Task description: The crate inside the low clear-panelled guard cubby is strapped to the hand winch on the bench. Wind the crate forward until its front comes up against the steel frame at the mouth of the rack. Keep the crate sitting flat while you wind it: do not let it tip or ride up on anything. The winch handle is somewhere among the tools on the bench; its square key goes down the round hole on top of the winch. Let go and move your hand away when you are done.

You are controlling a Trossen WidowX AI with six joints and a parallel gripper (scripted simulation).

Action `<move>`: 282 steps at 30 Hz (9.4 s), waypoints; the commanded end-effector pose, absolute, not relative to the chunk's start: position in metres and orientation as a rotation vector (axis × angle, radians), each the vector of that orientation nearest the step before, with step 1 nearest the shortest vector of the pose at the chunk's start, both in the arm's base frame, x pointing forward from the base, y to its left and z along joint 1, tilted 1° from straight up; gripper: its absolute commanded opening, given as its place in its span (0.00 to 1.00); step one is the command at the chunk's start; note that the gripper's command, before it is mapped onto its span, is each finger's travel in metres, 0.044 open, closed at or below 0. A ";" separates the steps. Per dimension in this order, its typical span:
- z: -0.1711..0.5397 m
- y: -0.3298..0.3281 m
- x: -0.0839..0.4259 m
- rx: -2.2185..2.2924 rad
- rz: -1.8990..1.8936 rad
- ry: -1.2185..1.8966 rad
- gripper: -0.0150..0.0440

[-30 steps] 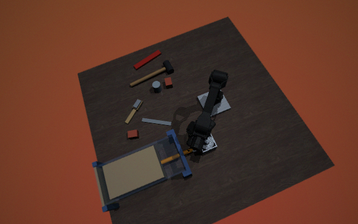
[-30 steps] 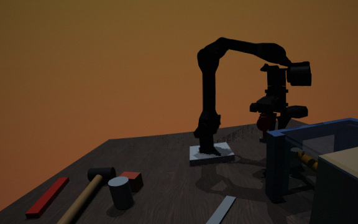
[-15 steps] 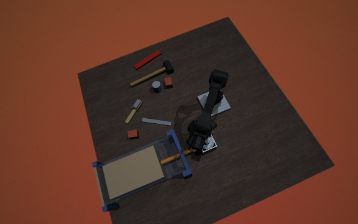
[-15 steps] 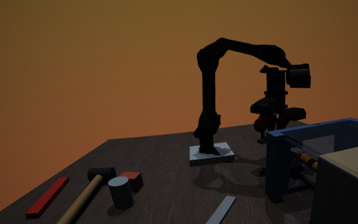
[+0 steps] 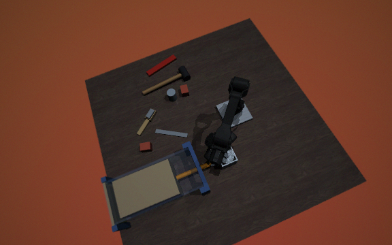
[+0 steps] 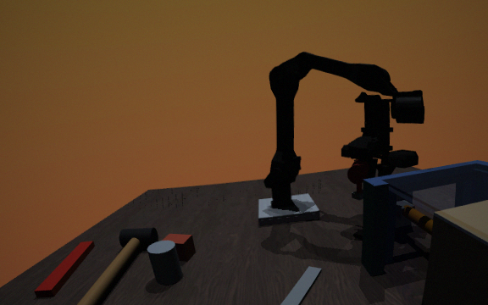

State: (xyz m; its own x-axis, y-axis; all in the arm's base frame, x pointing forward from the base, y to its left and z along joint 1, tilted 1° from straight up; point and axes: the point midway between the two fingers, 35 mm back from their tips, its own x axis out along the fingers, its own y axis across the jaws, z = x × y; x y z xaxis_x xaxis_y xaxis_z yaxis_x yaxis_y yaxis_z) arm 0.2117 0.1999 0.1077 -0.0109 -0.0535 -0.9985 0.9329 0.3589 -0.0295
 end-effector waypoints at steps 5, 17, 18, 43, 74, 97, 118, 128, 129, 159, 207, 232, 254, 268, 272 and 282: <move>0.108 0.200 0.212 0.890 -0.972 1.339 0.52; 0.108 0.200 0.212 0.890 -0.972 1.339 1.00; 0.108 0.200 0.212 0.890 -0.972 1.339 1.00; 0.236 0.197 0.209 1.025 -0.831 1.314 0.69; 0.236 0.197 0.209 1.025 -0.831 1.314 0.25; 0.236 0.197 0.209 1.025 -0.831 1.314 0.25; 0.216 0.146 0.228 0.480 -0.439 1.510 1.00; 0.206 0.147 0.230 0.479 -0.440 1.510 1.00; 0.204 0.147 0.230 0.479 -0.440 1.511 1.00; 0.155 0.149 0.232 0.476 -0.444 1.514 1.00; 0.131 0.148 0.230 0.475 -0.446 1.516 0.25; 0.132 0.161 0.254 0.476 -0.444 1.514 0.25; 0.133 0.185 0.277 0.477 -0.442 1.513 0.25; 0.134 0.204 0.287 0.478 -0.441 1.513 0.25; 0.134 0.209 0.289 0.479 -0.441 1.513 0.25; 0.135 0.224 0.293 0.480 -0.440 1.513 0.25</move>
